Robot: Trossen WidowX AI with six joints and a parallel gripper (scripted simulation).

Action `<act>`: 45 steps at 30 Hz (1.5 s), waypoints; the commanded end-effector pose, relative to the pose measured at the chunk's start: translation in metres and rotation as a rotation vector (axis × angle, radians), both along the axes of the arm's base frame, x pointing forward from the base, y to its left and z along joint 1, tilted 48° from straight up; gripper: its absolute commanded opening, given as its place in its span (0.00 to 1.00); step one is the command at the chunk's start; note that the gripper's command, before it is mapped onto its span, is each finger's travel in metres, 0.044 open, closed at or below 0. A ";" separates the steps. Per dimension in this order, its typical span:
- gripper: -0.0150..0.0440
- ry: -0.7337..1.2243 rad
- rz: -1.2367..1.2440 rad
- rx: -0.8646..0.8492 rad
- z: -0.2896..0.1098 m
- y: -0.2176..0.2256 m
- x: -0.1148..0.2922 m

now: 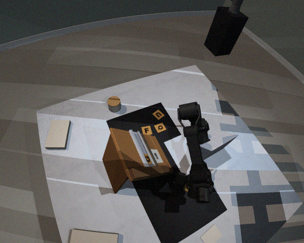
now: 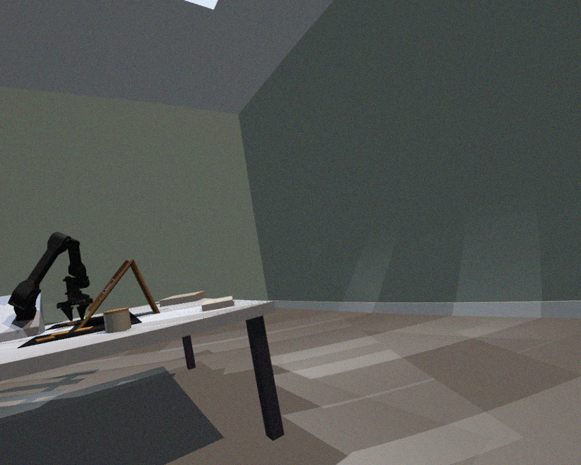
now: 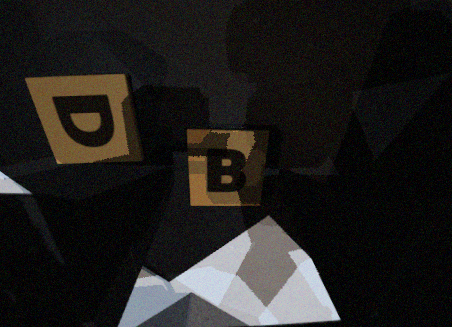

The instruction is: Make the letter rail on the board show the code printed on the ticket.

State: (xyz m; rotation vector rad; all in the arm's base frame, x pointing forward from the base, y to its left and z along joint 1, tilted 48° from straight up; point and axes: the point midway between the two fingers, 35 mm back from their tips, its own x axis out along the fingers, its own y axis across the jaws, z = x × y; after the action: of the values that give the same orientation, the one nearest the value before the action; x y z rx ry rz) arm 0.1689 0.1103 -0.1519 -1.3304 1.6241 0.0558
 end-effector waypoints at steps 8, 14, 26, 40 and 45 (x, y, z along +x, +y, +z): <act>0.83 0.004 0.005 -0.010 -0.008 -0.011 0.000; 0.83 0.004 0.005 -0.010 -0.008 -0.011 0.000; 0.79 0.004 0.005 -0.010 -0.008 -0.011 0.000; 0.56 0.004 0.005 -0.010 -0.006 -0.009 -0.001; 0.34 0.004 0.005 -0.010 -0.004 -0.007 -0.002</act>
State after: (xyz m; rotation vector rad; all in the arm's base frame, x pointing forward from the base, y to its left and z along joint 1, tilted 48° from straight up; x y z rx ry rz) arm 0.1675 0.1017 -0.1574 -1.3483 1.6257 0.0560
